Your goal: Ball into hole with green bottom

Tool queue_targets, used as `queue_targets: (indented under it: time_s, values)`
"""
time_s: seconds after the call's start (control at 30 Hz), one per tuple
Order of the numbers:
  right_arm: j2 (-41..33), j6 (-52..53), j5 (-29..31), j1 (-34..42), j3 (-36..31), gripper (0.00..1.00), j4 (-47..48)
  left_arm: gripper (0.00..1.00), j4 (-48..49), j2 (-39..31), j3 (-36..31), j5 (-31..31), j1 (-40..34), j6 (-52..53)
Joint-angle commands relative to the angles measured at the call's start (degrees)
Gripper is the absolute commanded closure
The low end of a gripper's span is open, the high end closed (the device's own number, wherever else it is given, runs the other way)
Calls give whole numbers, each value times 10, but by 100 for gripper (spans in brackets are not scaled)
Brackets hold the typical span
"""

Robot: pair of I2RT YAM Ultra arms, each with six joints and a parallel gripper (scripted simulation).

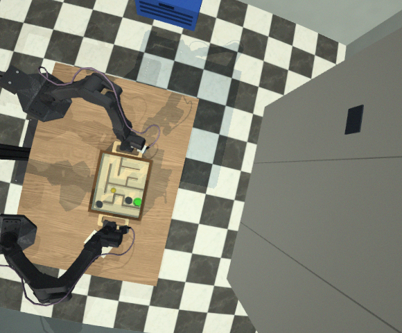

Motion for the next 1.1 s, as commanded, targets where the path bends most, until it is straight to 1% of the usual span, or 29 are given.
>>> queue_targets:
  time_s: [0.0,0.07,0.1,0.13,0.2,0.27,0.3,0.37,0.4,0.43,0.47,0.53,0.57,0.63,0.67,0.7,0.73,0.77,0.8,0.87,0.9,0.93,1.07]
  values:
    - [-32,-7,64,-21,30,100,-21,100,-22,21,14,-47,48,20]
    - [-32,-7,64,-21,30,100,-21,100,-22,21,14,-47,48,20]
    - [-14,-12,39,-27,42,100,-39,100,-63,22,27,-65,41,9]
    - [6,-12,30,-33,48,100,-50,100,-79,22,35,-70,41,4]
    - [-15,-23,21,-37,42,100,-3,100,-64,20,36,-87,34,-2]
    - [-18,-28,6,-44,46,100,-2,100,-74,19,39,-99,26,-13]
    - [-20,-23,19,-43,45,100,-4,100,-65,21,39,-88,27,-2]
    - [-21,-32,7,-48,36,100,23,100,-65,19,14,-102,20,-11]
    - [-16,-32,5,-49,7,100,24,100,-63,18,12,-103,19,-10]
    - [-16,-9,32,-43,40,100,-34,100,-76,25,42,-69,28,3]
    - [-18,-7,37,-41,42,100,-33,100,-69,24,41,-64,32,5]
    - [-25,-8,52,-35,37,100,-3,100,-23,23,6,-59,37,14]
    - [-23,-15,40,-34,39,100,-15,100,-48,25,10,-69,36,7]
    - [-23,-15,40,-34,39,100,-15,100,-48,25,10,-69,36,7]
    - [-22,0,64,-26,31,100,-20,100,-17,22,4,-46,41,19]
    - [-28,-1,72,-22,1,100,8,100,9,21,-7,-44,44,24]
    - [-29,6,78,-18,21,100,-24,100,-9,23,-4,-33,46,25]
    - [-25,0,63,-20,27,100,-19,100,-24,21,-3,-50,43,16]
    - [-28,0,68,-17,2,100,-17,100,-9,21,-6,-48,44,19]
    - [-27,2,66,-16,25,100,-22,100,-29,24,-6,-50,44,16]
    - [-29,5,67,-15,11,100,-22,100,-27,23,-10,-49,44,16]
    - [-30,6,65,-16,23,100,-25,100,-33,24,-9,-51,44,14]
    - [-32,6,60,-17,30,100,-29,100,-43,23,-5,-56,41,10]
